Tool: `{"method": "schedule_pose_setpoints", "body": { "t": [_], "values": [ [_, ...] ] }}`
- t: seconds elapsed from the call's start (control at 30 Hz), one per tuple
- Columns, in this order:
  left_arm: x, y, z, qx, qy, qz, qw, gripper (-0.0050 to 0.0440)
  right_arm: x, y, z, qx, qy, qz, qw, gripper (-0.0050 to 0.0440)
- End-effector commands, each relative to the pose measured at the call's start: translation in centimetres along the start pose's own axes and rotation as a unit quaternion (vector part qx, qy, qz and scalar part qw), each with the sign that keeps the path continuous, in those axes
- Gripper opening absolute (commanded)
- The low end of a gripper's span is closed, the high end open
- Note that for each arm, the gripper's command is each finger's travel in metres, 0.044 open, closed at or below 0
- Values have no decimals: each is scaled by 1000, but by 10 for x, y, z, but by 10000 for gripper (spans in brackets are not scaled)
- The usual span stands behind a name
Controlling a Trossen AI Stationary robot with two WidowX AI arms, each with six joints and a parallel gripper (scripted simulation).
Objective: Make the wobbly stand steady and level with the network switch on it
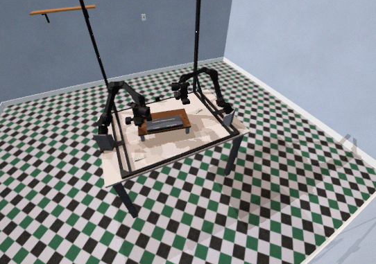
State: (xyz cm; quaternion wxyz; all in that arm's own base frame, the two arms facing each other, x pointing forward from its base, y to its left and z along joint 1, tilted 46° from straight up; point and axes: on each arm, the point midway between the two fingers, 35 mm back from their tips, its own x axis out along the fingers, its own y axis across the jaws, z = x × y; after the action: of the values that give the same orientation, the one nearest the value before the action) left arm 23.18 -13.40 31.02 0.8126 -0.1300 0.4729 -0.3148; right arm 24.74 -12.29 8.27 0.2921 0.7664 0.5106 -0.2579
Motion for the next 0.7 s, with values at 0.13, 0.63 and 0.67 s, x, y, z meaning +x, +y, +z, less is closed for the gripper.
{"method": "schedule_pose_setpoints", "body": {
  "t": [0.13,0.63,0.67],
  "values": [
    [0,0,0,0,0,0,1000,0,-23,36,14,-107,-80,48,990,0],
    [0,0,0,0,0,0,1000,0,-94,110,13,-293,-244,139,914,0],
    [0,0,0,0,0,0,1000,0,-103,118,12,-311,-263,148,901,0]
  ]
}}
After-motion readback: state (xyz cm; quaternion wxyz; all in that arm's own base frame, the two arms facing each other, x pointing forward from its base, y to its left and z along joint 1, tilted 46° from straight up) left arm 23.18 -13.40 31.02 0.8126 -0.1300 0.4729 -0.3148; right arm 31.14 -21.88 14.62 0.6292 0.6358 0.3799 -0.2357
